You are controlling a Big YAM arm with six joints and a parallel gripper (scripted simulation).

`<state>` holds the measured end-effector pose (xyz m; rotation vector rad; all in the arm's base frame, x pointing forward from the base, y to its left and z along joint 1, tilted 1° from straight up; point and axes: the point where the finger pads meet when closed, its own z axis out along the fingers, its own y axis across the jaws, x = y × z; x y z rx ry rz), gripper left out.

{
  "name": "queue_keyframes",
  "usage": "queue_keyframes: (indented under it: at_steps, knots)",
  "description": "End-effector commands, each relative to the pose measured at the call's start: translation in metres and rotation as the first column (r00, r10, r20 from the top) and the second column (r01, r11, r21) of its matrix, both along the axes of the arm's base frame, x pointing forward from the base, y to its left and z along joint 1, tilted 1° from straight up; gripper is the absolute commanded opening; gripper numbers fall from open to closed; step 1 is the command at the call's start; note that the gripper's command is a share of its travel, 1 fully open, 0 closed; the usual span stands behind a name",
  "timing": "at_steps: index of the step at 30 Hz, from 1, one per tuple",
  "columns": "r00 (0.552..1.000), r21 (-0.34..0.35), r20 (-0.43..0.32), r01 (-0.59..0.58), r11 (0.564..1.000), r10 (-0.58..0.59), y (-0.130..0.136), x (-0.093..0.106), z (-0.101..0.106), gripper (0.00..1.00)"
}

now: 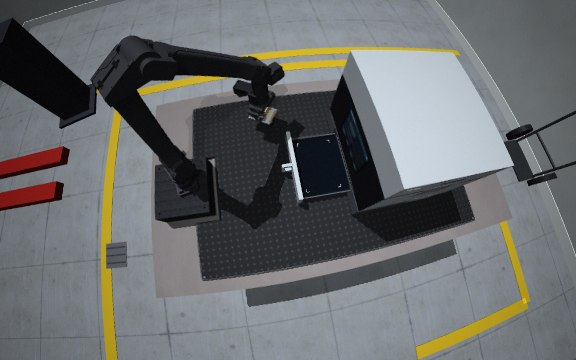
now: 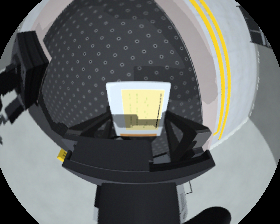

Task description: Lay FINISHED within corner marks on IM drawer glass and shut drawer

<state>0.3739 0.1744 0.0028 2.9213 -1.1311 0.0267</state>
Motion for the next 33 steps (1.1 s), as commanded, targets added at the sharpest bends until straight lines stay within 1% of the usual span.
queue_keyframes:
  at_steps: [1, 4, 5, 6, 16, 18, 19, 22, 33]
  knots:
    - [1.000, 0.012, 0.024, -0.002, 1.000, 0.002, 0.006, 0.011, 0.009, 0.80]
    - [1.000, 0.012, 0.024, -0.002, 1.000, 0.002, 0.006, 0.011, 0.009, 0.80]
    - [0.999, 0.019, 0.038, -0.008, 1.000, 0.007, 0.013, 0.019, 0.019, 0.80]
    - [0.999, 0.026, 0.052, -0.008, 1.000, 0.007, 0.013, 0.020, 0.027, 0.80]
    - [0.999, 0.026, 0.053, -0.007, 1.000, 0.005, 0.014, 0.019, 0.041, 0.80]
    - [0.999, 0.026, 0.053, -0.007, 1.000, 0.005, 0.014, 0.019, 0.041, 0.80]
    - [1.000, 0.013, 0.026, -0.006, 1.000, 0.006, 0.012, 0.016, 0.030, 0.80]
    - [0.999, 0.026, 0.053, -0.006, 1.000, 0.005, 0.014, 0.019, 0.047, 0.80]
    - [0.999, 0.027, 0.054, -0.004, 1.000, 0.002, 0.014, 0.019, 0.062, 0.80]
